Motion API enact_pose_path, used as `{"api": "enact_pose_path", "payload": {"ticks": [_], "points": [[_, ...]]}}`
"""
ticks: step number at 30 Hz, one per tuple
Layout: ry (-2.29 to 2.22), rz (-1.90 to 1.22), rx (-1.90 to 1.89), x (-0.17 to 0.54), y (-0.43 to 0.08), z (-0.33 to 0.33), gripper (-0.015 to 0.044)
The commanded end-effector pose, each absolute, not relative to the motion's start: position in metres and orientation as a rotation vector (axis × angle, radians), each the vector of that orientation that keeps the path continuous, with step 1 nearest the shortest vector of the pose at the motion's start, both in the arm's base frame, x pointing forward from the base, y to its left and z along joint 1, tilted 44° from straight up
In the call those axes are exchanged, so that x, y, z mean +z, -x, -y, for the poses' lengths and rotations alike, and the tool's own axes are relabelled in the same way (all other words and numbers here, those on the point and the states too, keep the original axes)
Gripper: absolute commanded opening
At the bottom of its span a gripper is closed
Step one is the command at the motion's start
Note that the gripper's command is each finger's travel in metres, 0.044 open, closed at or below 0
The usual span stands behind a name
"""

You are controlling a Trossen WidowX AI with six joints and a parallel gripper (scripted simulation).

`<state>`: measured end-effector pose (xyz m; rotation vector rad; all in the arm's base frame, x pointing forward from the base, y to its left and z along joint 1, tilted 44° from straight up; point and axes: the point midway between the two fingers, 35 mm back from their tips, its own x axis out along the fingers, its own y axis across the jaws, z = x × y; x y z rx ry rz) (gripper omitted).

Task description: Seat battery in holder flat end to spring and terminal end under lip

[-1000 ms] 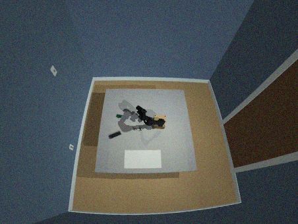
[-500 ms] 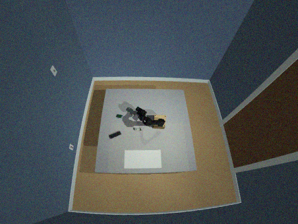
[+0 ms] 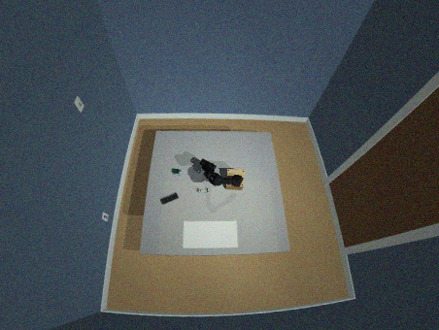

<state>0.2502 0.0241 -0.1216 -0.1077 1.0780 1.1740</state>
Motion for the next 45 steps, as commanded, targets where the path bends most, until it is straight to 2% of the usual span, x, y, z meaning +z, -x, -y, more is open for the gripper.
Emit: {"api": "enact_pose_path", "payload": {"ticks": [1, 10, 24, 45], "points": [[0.094, -1.083, 1.175, -0.124, -0.248, -0.026, 0.0121], [0.094, -1.083, 1.175, -0.124, -0.248, -0.026, 0.0064], [0.092, -1.087, 1.171, -0.087, -0.250, 0.009, 0.0064], [-0.383, -1.408, 0.774, 0.007, -0.299, -0.060, 0.0064]]}}
